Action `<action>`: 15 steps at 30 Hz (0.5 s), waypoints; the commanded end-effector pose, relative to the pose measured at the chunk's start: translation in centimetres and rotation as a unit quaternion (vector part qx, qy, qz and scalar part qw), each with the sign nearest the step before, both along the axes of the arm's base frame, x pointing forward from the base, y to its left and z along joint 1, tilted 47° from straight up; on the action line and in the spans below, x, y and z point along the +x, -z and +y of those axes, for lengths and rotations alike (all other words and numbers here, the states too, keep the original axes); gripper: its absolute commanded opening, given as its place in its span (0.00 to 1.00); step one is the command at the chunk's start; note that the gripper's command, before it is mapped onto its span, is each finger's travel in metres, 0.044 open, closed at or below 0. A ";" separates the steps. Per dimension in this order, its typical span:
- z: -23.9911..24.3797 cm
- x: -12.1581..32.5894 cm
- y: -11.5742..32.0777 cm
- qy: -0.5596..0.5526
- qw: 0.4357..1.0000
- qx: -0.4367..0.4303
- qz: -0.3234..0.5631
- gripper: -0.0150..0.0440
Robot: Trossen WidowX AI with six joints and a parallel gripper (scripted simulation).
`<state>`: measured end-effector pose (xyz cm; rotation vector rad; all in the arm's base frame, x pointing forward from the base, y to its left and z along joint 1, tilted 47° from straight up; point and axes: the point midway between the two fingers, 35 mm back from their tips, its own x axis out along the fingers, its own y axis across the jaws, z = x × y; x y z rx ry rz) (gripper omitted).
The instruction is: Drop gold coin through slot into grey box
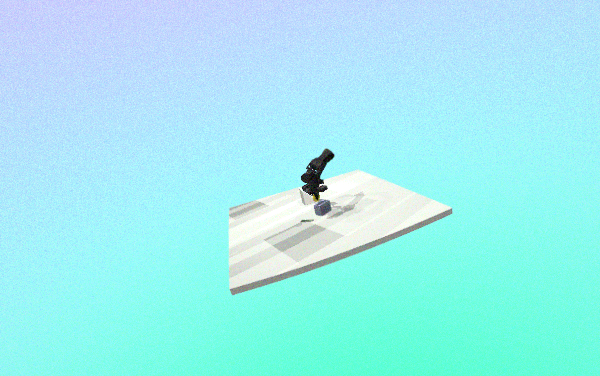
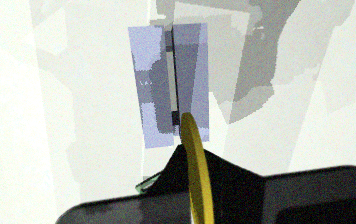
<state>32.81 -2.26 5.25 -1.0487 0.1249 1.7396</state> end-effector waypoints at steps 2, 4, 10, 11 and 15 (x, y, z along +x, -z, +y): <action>0.7 -0.7 -0.6 0.002 1.000 0.002 0.000 0.25; 1.0 -1.1 -0.9 0.002 1.000 0.002 0.001 0.25; 1.9 -2.1 -1.6 0.002 1.000 0.003 0.001 0.25; 2.0 -2.2 -1.7 0.002 1.000 0.003 0.001 0.25; 2.0 -2.2 -1.7 0.000 1.000 0.002 0.001 0.25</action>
